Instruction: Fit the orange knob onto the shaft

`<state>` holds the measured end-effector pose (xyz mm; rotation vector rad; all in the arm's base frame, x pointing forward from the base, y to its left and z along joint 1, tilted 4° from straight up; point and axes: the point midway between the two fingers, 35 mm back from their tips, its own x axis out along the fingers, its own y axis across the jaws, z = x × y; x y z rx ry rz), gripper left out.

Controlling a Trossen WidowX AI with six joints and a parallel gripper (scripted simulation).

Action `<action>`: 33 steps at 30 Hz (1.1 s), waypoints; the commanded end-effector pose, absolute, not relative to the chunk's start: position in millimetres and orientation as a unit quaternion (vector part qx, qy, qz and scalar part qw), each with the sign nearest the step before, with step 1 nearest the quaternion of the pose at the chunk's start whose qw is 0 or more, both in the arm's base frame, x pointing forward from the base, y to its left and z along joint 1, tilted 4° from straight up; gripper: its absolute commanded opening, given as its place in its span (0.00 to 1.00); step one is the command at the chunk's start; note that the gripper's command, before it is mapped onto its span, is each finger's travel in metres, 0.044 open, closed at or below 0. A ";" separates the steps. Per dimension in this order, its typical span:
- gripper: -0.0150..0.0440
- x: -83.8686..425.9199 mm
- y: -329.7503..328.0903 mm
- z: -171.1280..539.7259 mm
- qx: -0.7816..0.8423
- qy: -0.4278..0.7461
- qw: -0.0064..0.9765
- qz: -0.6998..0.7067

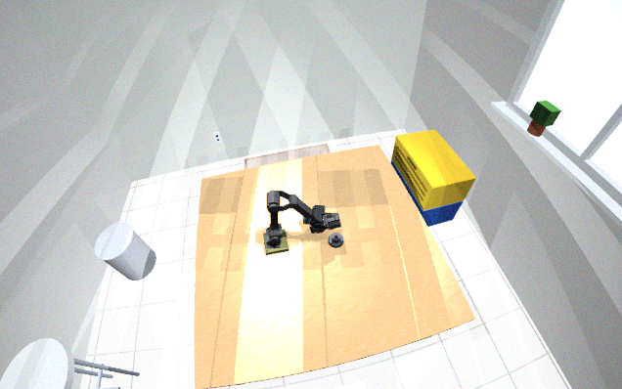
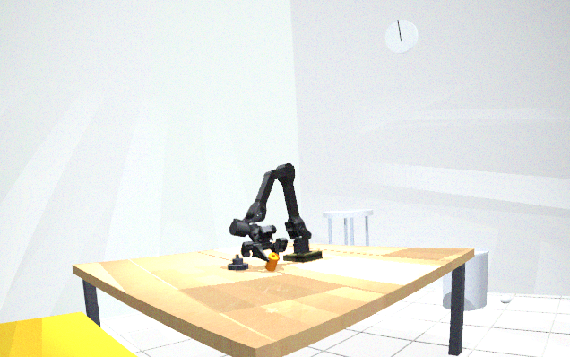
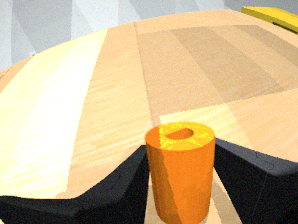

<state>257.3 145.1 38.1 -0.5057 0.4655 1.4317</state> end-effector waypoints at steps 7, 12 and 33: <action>0.56 255.5 133.2 34.2 -0.165 0.139 0.716 0.663; 0.56 255.3 131.2 33.7 -0.157 0.131 0.718 0.666; 0.69 253.4 129.5 34.7 -0.162 0.144 0.715 0.665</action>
